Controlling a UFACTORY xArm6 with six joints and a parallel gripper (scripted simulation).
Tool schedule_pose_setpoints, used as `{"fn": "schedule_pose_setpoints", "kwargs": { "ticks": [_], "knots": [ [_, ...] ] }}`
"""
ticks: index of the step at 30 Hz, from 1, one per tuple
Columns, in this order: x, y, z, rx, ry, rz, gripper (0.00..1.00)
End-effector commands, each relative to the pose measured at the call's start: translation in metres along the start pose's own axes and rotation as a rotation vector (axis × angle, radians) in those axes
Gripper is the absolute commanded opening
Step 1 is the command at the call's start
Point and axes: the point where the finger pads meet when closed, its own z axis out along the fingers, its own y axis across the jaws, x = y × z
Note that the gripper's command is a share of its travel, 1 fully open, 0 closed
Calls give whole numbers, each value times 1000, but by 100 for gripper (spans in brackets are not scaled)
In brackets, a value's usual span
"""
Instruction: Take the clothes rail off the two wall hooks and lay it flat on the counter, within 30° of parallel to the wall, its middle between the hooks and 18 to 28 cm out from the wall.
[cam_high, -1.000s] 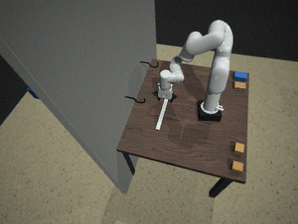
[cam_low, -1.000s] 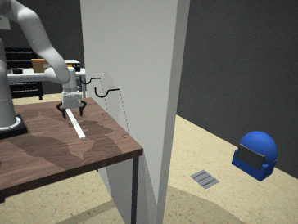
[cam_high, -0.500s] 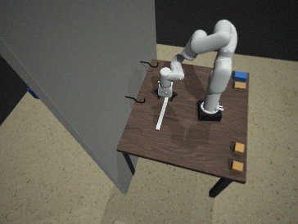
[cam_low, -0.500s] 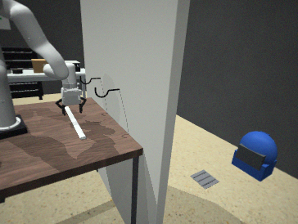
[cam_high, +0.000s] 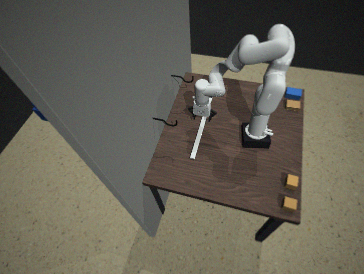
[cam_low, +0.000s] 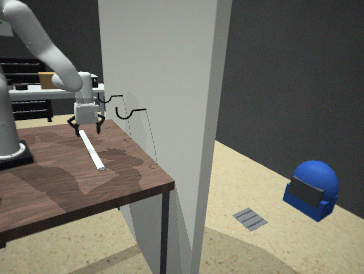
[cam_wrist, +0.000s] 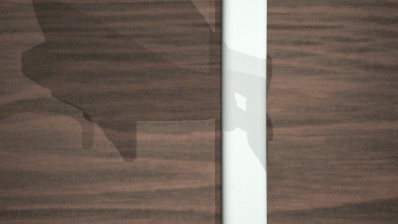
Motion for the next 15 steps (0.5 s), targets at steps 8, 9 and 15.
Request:
{"fn": "schedule_pose_setpoints", "kwargs": {
  "ticks": [8, 9, 15],
  "knots": [
    [0, -1, -19, 4, -1, 0, 100],
    [0, -1, -21, 4, -1, 0, 100],
    [0, -1, -27, 4, -1, 0, 100]
  ]
}}
